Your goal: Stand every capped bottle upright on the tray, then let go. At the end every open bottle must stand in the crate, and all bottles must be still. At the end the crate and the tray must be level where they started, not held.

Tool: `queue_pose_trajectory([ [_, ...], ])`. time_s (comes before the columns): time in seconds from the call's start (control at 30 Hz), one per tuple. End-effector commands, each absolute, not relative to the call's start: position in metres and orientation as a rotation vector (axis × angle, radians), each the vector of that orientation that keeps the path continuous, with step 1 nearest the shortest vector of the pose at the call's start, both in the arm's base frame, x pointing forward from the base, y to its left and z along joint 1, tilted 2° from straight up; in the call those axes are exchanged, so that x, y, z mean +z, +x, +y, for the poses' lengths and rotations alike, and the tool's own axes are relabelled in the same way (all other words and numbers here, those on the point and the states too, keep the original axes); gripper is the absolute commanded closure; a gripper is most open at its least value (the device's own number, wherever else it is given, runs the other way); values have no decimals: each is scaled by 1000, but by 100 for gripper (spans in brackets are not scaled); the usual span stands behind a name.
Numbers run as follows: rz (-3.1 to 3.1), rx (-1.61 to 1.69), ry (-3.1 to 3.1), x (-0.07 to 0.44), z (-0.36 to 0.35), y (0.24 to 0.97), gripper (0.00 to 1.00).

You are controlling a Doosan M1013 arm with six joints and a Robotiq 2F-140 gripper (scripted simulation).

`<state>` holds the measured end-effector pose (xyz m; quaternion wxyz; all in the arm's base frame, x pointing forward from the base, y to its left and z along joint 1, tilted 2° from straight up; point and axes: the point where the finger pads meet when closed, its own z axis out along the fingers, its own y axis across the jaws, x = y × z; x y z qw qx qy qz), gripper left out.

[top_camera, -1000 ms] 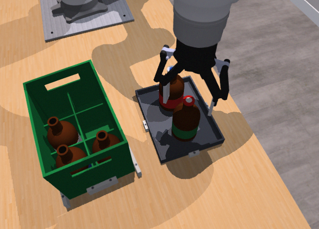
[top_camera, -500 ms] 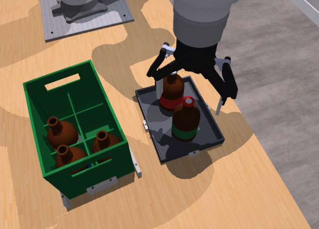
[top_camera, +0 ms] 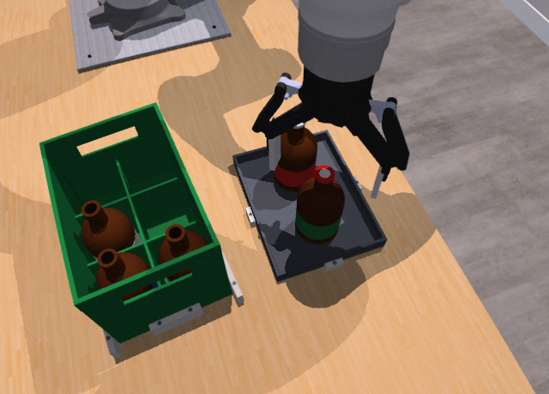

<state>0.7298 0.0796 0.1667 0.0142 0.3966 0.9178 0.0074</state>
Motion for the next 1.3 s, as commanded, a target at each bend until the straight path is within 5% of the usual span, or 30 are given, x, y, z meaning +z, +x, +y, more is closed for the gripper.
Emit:
queue_pose_trajectory([
  [0.0, 2858, 23, 1235, 167, 80, 730, 0],
  [0.87, 2858, 23, 1235, 167, 80, 730, 0],
  [1.27, 2857, 17, 1238, 207, 80, 729, 0],
])
